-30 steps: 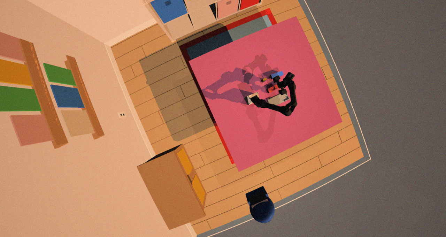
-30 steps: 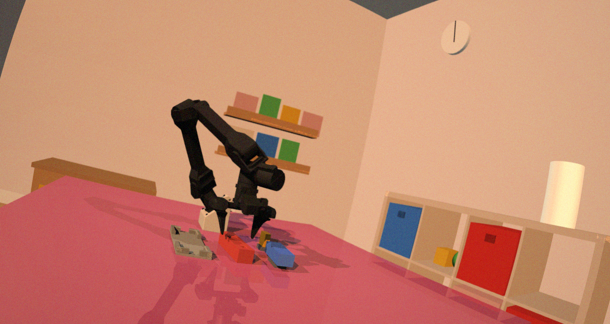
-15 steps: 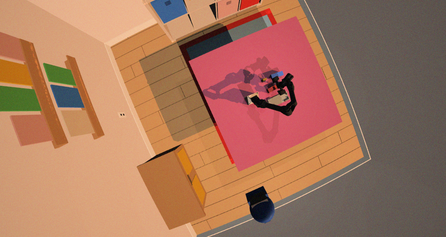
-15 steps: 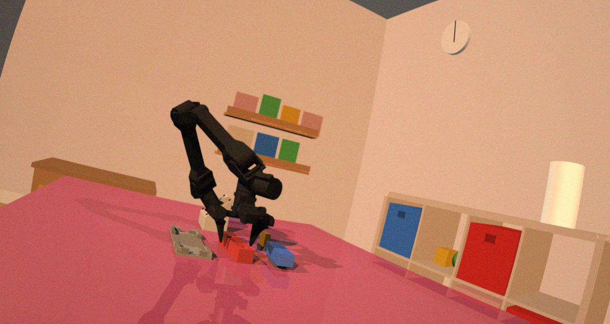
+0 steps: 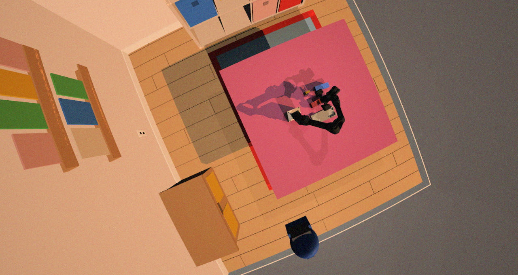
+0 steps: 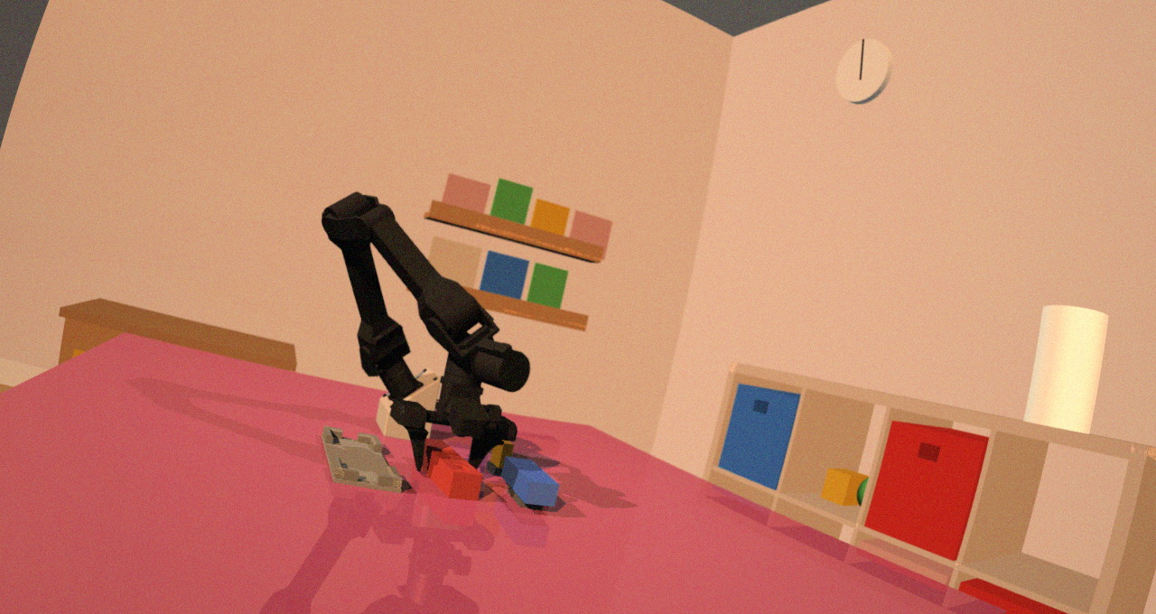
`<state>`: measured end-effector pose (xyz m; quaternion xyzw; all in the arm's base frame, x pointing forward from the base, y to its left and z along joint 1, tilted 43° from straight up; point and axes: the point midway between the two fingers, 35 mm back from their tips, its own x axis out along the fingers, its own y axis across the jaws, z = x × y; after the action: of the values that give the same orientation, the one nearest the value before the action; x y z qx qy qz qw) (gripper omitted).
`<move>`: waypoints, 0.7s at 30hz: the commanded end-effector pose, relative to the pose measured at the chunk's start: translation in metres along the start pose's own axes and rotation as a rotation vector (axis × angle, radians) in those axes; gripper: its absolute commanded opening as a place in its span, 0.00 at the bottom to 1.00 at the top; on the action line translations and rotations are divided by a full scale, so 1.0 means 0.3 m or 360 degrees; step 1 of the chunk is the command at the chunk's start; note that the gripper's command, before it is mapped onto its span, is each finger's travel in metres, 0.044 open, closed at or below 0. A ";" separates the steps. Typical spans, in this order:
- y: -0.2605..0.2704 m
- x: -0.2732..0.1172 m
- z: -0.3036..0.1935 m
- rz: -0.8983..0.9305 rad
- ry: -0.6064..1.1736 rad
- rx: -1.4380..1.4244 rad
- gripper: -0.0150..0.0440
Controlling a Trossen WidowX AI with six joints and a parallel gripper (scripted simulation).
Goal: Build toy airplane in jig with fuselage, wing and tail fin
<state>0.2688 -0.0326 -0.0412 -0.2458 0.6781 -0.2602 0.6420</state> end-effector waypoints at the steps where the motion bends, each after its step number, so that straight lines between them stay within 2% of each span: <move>1: -0.001 0.004 0.001 -0.0004 -0.0004 -0.0005 0.78; 6: -0.001 0.004 0.001 -0.0004 -0.0004 -0.0005 0.56; 13: -0.001 0.004 0.001 -0.0004 -0.0004 -0.0005 0.48; 18: 0.002 -0.020 0.007 -0.0001 -0.0004 -0.0005 0.25; 21: 0.005 -0.049 0.013 0.0003 -0.0005 -0.0006 0.25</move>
<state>0.2685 -0.0308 -0.0377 -0.2489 0.6809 -0.2604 0.6376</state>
